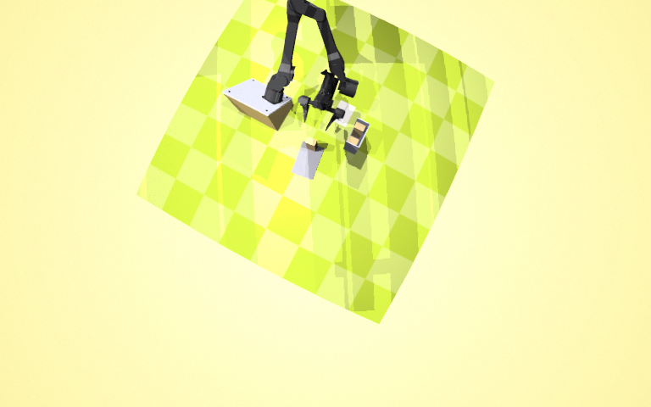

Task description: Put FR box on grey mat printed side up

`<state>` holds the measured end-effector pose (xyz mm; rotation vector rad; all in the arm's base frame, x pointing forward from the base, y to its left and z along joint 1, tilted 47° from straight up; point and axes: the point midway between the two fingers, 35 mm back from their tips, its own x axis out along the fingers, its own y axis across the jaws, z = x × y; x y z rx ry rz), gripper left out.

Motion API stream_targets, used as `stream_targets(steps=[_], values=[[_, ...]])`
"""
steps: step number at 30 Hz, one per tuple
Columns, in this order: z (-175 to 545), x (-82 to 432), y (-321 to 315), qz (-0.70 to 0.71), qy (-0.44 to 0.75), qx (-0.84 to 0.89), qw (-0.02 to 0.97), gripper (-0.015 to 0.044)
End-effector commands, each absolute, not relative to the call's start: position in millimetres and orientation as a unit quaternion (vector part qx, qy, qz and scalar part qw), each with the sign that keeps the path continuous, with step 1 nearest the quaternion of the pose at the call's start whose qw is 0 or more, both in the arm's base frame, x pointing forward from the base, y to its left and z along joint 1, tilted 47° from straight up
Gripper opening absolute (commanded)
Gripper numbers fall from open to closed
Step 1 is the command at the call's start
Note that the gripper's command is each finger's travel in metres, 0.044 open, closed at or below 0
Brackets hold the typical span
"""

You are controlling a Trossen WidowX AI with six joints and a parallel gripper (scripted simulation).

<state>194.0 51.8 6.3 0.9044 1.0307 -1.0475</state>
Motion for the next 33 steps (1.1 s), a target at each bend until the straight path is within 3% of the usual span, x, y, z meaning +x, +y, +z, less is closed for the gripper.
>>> stream_targets(steps=[1,33], values=[[14.8,193.5,50.5,-0.459,0.453,0.398,0.652,0.0440],[48.8,197.7,19.2,-0.460,0.453,0.398,0.653,0.0440]])
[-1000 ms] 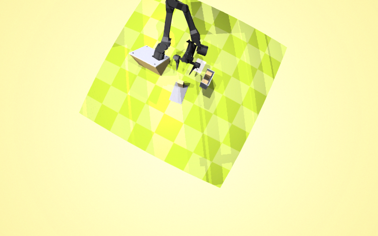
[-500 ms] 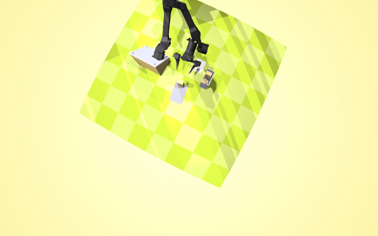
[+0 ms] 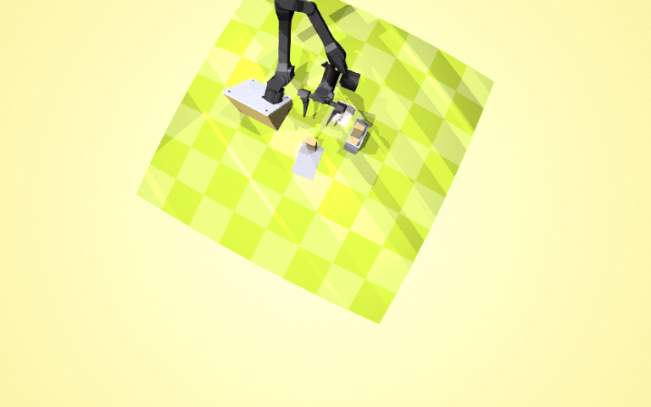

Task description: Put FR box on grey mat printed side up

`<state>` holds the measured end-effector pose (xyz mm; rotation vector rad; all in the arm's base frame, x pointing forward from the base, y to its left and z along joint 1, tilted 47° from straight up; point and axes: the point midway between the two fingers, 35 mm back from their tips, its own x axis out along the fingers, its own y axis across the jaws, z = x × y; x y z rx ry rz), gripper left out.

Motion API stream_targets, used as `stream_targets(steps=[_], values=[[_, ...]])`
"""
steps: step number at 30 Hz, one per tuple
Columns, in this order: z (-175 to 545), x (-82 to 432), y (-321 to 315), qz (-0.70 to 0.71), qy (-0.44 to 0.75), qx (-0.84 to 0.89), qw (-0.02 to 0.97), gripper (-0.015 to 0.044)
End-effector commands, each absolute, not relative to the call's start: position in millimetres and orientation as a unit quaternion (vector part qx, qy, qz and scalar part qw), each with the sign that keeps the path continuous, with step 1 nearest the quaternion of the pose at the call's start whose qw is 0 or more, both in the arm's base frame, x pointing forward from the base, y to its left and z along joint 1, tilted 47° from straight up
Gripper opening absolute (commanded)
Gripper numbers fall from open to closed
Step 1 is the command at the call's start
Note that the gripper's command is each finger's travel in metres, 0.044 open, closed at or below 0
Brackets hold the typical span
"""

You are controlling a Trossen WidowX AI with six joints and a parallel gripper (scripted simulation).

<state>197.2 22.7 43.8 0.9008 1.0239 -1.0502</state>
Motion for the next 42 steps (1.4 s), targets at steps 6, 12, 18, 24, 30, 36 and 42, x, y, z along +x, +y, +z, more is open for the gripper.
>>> stream_targets(steps=[6,12,18,24,30,36,42], values=[[54.7,197.7,12.7,-0.460,0.452,0.397,0.653,0.0440],[48.6,197.9,14.4,-0.446,0.481,0.367,0.659,0.0309],[45.5,198.5,12.4,-0.412,0.532,0.318,0.668,0.0236],[42.4,199.2,10.5,-0.371,0.580,0.270,0.673,0.0236],[39.3,200.0,8.5,-0.325,0.623,0.225,0.674,0.0236],[36.4,200.9,6.5,-0.274,0.663,0.182,0.673,0.0236],[32.5,201.9,2.9,-0.222,0.696,0.146,0.667,0.0236]])
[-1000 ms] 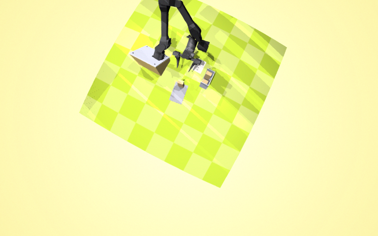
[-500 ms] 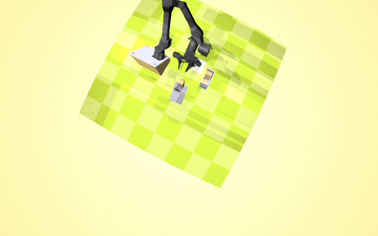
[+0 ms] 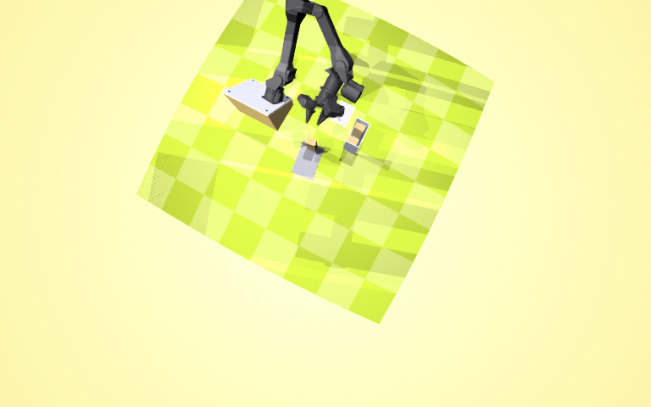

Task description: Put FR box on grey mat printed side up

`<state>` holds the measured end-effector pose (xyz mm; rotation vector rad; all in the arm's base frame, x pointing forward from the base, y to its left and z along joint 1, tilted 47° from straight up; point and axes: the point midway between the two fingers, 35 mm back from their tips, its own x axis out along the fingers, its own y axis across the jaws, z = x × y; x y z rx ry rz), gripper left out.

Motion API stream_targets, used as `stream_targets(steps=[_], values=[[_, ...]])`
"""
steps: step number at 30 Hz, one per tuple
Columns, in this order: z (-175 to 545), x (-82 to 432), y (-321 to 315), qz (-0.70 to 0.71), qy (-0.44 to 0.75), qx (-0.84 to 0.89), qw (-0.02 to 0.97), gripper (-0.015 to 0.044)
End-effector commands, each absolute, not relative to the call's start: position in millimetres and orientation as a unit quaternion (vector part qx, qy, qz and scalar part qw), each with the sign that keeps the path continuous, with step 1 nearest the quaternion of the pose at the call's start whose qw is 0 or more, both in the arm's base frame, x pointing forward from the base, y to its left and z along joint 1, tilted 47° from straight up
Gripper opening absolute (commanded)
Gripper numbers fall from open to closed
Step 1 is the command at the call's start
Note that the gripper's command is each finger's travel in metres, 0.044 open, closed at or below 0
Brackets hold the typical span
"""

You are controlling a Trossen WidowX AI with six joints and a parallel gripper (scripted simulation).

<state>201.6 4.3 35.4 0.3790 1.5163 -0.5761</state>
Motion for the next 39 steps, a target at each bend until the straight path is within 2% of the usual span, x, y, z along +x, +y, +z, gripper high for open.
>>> stream_targets(steps=[1,12,39], values=[[31.8,202.1,2.2,-0.213,0.701,0.141,0.666,0.0236],[25.3,206.2,-3.4,-0.135,0.736,0.102,0.656,0.0236],[13.8,211.9,-14.0,0.171,0.762,-0.029,0.623,0.0236]])
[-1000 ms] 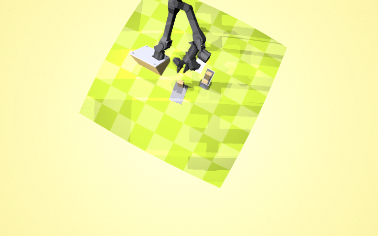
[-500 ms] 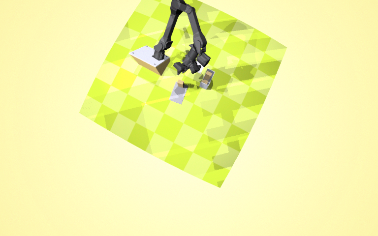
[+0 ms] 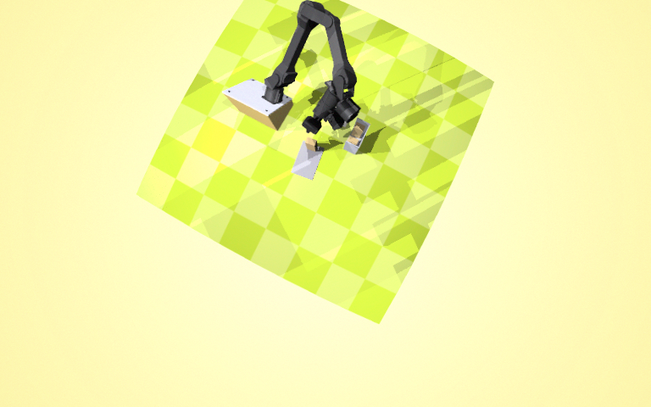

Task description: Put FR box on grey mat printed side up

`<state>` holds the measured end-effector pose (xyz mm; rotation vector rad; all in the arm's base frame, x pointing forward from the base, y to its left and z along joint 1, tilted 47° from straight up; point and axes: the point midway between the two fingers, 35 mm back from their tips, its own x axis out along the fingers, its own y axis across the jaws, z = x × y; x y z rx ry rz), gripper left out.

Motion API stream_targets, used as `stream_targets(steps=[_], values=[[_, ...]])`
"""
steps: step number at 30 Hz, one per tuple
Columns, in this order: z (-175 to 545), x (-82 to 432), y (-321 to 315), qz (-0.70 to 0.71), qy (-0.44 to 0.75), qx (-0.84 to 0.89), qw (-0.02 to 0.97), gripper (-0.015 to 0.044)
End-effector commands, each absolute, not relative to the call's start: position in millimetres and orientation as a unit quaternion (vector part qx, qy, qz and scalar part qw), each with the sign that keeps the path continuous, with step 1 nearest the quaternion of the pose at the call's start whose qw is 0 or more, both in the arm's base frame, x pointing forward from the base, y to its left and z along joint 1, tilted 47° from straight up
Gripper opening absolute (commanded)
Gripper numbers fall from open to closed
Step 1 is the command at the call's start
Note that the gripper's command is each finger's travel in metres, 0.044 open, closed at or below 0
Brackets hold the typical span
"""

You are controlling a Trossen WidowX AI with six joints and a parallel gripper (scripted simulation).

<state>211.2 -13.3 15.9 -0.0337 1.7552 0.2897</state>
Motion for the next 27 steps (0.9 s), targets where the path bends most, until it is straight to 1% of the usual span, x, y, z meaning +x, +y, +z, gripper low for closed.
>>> stream_targets(steps=[1,14,27], values=[[13.4,212.1,-14.4,0.183,0.760,-0.033,0.622,0.0236],[8.0,215.6,-20.4,0.329,0.717,-0.083,0.609,0.0236],[3.2,219.5,-27.1,0.462,0.640,-0.131,0.599,0.0236]])
